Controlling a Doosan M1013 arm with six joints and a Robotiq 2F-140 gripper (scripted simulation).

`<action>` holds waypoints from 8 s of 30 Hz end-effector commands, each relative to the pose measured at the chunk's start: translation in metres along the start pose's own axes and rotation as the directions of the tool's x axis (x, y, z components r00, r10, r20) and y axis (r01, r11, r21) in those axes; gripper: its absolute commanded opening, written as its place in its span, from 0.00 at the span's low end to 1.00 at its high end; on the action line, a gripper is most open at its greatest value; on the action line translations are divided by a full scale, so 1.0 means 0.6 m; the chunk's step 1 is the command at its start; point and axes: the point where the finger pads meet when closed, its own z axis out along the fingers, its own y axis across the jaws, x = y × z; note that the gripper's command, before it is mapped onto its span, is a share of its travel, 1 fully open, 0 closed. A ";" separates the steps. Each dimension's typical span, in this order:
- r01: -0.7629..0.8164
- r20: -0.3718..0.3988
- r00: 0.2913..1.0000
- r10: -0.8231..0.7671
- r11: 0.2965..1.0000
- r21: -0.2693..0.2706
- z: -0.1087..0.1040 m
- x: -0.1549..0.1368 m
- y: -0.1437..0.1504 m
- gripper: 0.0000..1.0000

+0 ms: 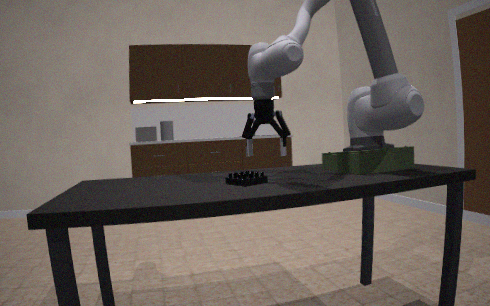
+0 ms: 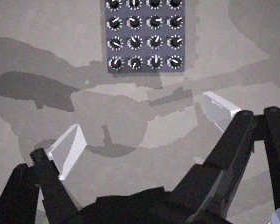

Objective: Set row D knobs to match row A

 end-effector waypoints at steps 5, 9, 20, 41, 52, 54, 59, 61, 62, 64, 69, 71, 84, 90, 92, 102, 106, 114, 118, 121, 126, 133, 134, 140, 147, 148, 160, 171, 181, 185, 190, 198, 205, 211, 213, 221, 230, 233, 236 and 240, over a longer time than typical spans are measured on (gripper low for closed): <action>0.006 -0.002 1.000 -0.006 1.000 -0.006 -0.001 -0.002 0.003 1.00; 0.006 -0.002 1.000 -0.006 1.000 -0.006 -0.001 -0.002 0.003 1.00; 0.006 -0.002 1.000 -0.006 1.000 -0.006 -0.001 -0.002 0.003 1.00; 0.323 0.000 0.947 -0.323 0.947 -0.006 -0.008 0.029 0.000 1.00; 0.601 0.002 0.799 -0.601 0.799 -0.006 -0.015 0.060 -0.004 1.00; 0.664 0.002 0.748 -0.664 0.748 -0.006 -0.016 0.068 -0.005 1.00; 0.769 0.003 0.639 -0.769 0.639 -0.005 -0.020 0.083 -0.008 1.00; 0.808 0.003 0.589 -0.808 0.589 -0.005 -0.021 0.089 -0.009 1.00; 0.827 0.004 0.562 -0.827 0.562 -0.005 -0.022 0.092 -0.010 1.00; 0.861 0.004 0.508 -0.861 0.508 -0.005 -0.023 0.098 -0.011 1.00; 0.919 0.004 0.394 -0.919 0.394 -0.004 -0.026 0.111 -0.014 1.00; 0.948 0.005 0.317 -0.948 0.317 -0.004 -0.027 0.119 -0.015 1.00; 1.000 0.006 -0.023 -1.000 -0.023 -0.002 -0.035 0.152 -0.024 1.00; 1.000 0.006 -0.023 -1.000 -0.023 -0.002 -0.035 0.152 -0.024 0.12; 1.000 0.006 -0.023 -1.000 -0.023 -0.002 -0.035 0.152 -0.024 0.12; 1.000 0.006 -0.023 -1.000 -0.023 -0.002 -0.035 0.152 -0.024 0.12; 1.000 0.006 -0.023 -1.000 -0.023 -0.002 -0.035 0.152 -0.024 0.12; 1.000 0.006 -0.023 -1.000 -0.023 -0.002 -0.035 0.152 -0.024 0.12; 1.000 0.006 -0.023 -1.000 -0.023 -0.002 -0.035 0.152 -0.024 0.12; 1.000 0.006 -0.023 -1.000 -0.023 -0.002 -0.035 0.152 -0.024 0.12; 1.000 0.006 -0.023 -1.000 -0.023 -0.002 -0.034 0.152 -0.024 0.12; 1.000 0.006 -0.024 -1.000 -0.024 -0.002 -0.030 0.152 -0.024 0.12; 1.000 0.006 -0.024 -1.000 -0.024 -0.002 -0.029 0.152 -0.024 0.12; 1.000 0.006 -0.024 -1.000 -0.024 -0.002 -0.024 0.152 -0.024 0.12; 1.000 0.006 -0.024 -1.000 -0.024 -0.002 -0.011 0.152 -0.024 0.12; 1.000 0.006 -0.024 -1.000 -0.024 -0.002 -0.009 0.152 -0.024 0.12; 1.000 0.006 -0.024 -1.000 -0.024 -0.002 0.014 0.152 -0.024 0.12; 1.000 0.006 -0.024 -1.000 -0.024 -0.002 0.031 0.152 -0.023 0.12; 1.000 0.006 -0.024 -1.000 -0.024 -0.002 0.038 0.152 -0.023 0.12; 1.000 0.006 -0.024 -1.000 -0.024 -0.002 0.039 0.152 -0.023 0.12; 1.000 0.006 -0.024 -1.000 -0.024 -0.002 0.039 0.152 -0.023 0.12; 1.000 0.006 -0.024 -1.000 -0.024 -0.002 0.039 0.152 -0.023 0.12; 1.000 0.006 -0.024 -1.000 -0.024 -0.002 0.039 0.152 -0.023 0.12; 1.000 0.006 -0.024 -1.000 -0.024 -0.002 0.039 0.152 -0.023 0.12; 1.000 0.006 -0.024 -1.000 -0.024 -0.002 0.039 0.152 -0.023 0.12; 1.000 0.006 -0.024 -1.000 -0.024 -0.002 0.039 0.152 -0.023 0.12; 1.000 0.006 -0.024 -1.000 -0.024 -0.002 0.039 0.151 -0.023 0.12; 1.000 0.006 -0.024 -1.000 -0.024 -0.002 0.039 0.150 -0.022 0.12; 1.000 0.006 -0.024 -1.000 -0.024 -0.002 0.039 0.150 -0.022 0.12; 1.000 0.006 -0.024 -1.000 -0.024 -0.002 0.039 0.150 -0.022 0.12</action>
